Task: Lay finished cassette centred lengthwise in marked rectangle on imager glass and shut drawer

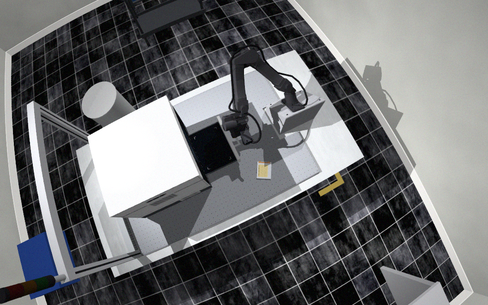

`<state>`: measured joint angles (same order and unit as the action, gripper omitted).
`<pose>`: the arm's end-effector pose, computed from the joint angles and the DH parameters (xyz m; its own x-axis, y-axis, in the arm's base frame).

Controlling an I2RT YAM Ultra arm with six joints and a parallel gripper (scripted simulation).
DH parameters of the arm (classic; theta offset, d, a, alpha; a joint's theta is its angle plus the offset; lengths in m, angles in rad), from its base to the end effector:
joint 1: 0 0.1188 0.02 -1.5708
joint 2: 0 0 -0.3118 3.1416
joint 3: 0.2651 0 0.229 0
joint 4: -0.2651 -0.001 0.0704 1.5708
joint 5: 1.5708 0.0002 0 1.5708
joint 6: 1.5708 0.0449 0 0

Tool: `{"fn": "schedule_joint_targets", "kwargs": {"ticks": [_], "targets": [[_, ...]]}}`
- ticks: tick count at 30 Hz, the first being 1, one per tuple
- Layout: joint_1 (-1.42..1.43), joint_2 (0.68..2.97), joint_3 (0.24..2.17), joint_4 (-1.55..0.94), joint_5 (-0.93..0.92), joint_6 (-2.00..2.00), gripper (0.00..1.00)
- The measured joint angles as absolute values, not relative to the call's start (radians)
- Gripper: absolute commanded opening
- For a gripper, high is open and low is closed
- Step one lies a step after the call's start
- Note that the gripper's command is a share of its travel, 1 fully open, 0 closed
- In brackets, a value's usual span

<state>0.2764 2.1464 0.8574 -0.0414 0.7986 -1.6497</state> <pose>0.3287 0.0608 0.0859 0.0999 -0.6946 0.7124 -0.9294 -0.3208 -0.1825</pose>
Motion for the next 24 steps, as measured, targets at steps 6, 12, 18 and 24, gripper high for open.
{"fn": "schedule_joint_targets", "kwargs": {"ticks": [6,12,18,24], "targets": [[0.276,2.146,0.857,-0.041,0.799,-1.650,0.35],[0.276,2.146,0.857,-0.043,0.799,-1.649,0.35],[0.281,2.144,0.857,-0.067,0.801,-1.634,0.35],[0.302,2.117,0.857,-0.100,0.805,-1.612,0.35]]}}
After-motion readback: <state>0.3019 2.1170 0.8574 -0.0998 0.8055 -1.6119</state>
